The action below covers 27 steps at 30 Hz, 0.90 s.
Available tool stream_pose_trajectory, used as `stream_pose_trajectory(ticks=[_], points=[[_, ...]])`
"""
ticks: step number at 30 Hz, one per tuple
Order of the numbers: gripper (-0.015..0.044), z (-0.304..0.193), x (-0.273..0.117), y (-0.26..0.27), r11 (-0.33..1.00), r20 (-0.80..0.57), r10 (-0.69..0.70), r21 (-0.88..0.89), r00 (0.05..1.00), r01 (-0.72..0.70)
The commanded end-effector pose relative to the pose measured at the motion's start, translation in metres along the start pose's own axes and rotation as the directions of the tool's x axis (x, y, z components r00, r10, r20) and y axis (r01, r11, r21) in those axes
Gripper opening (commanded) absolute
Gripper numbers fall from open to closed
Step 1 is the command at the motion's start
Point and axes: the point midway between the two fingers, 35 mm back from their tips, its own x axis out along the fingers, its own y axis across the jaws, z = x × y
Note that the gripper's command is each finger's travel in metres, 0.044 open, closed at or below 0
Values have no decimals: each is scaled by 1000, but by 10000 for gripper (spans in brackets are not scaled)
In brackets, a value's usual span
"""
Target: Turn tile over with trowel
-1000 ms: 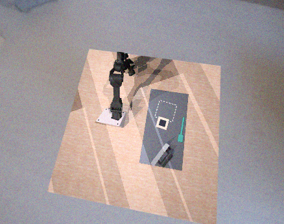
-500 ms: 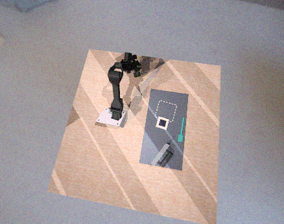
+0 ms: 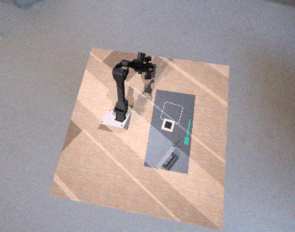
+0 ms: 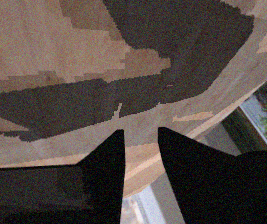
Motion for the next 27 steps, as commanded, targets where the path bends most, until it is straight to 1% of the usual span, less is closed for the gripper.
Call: stream_pose_trajectory(ticks=[1,16,27], points=[[100,-14,17,11,997,-11,49,53,999,-48],[100,-70,57,48,954,-53,189,245,981,-171],[100,-113,79,92,870,-58,325,410,944,-274]])
